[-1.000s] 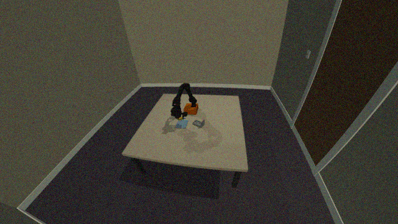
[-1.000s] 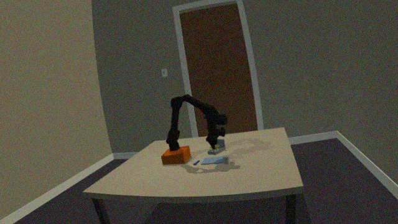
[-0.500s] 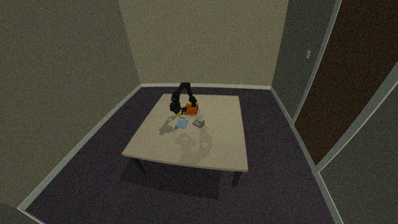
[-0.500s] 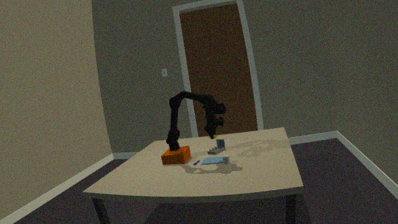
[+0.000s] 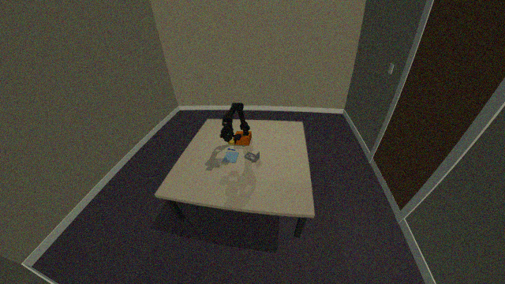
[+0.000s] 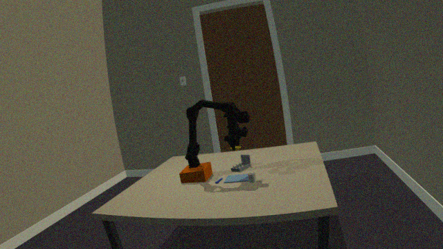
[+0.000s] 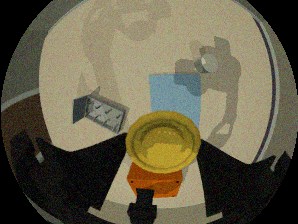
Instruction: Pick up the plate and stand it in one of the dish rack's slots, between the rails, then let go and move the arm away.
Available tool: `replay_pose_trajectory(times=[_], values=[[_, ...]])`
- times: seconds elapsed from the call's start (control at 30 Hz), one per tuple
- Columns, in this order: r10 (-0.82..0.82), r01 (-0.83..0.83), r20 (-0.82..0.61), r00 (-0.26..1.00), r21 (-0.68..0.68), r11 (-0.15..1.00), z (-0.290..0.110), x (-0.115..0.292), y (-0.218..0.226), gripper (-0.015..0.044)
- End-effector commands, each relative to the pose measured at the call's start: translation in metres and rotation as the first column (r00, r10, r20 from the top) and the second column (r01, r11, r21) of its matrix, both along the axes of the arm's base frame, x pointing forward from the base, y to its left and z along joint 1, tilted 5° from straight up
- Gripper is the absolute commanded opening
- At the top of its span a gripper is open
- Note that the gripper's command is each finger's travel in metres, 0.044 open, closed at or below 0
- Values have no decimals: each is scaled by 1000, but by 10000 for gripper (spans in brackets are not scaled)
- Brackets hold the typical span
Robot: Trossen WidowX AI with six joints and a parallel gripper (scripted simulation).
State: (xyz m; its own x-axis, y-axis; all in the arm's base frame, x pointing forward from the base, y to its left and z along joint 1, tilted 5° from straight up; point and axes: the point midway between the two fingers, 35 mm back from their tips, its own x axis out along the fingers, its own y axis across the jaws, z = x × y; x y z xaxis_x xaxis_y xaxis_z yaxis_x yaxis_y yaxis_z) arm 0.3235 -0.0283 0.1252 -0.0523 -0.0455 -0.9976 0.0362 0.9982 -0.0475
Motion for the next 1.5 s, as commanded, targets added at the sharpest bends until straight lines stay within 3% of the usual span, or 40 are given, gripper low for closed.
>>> replay_pose_trajectory(times=[0.0,0.2,0.53,1.0,1.47], values=[[-130,130,16,991,2,992,3,-28,44,0],[-310,310,19,951,-2,951,-1,-71,86,0],[-313,313,17,950,1,950,-2,-72,88,0],[-117,111,6,993,279,954,-56,-46,104,0],[64,-145,169,983,521,841,-100,-28,109,0]])
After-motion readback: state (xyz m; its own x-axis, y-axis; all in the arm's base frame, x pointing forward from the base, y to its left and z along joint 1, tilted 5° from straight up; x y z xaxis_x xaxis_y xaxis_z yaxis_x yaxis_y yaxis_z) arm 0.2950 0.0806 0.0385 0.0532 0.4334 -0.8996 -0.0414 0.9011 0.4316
